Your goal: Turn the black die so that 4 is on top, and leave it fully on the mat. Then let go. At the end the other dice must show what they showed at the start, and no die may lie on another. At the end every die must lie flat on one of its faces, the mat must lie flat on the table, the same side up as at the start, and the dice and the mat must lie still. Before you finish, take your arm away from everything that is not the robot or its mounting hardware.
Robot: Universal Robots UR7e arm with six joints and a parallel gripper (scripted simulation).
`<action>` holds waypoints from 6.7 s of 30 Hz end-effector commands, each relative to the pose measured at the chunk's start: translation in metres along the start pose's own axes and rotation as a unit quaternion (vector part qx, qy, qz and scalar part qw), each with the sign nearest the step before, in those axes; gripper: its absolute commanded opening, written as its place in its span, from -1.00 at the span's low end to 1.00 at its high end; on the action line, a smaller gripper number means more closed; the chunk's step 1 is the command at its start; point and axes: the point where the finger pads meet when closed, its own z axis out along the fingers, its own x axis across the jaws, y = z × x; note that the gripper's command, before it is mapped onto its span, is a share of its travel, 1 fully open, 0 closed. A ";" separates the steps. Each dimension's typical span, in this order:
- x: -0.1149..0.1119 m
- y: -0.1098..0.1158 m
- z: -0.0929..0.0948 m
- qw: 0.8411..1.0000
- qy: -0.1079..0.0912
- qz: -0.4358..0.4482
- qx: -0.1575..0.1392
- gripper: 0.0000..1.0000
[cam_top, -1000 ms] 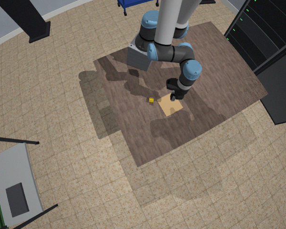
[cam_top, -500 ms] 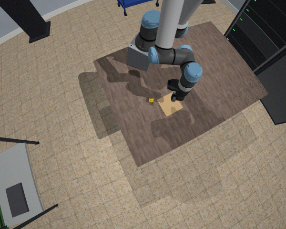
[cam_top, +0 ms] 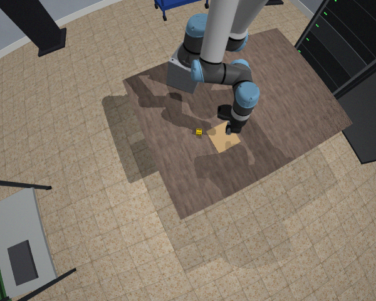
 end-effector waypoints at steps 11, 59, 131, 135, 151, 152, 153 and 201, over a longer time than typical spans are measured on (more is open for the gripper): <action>0.001 0.000 0.001 0.984 0.001 -0.002 -0.177 0.14; 0.000 -0.002 0.003 0.877 0.000 -0.002 -0.481 0.14; 0.000 -0.008 0.071 0.877 0.000 -0.002 -0.481 0.14; 0.000 -0.008 0.071 0.877 0.000 -0.002 -0.481 0.14; 0.000 -0.008 0.078 0.877 0.000 -0.002 -0.481 0.14; 0.000 -0.009 0.079 0.877 0.000 -0.002 -0.481 0.14; 0.000 -0.009 0.079 0.877 0.000 -0.002 -0.481 0.14; 0.000 -0.009 0.084 0.877 0.000 -0.002 -0.481 0.14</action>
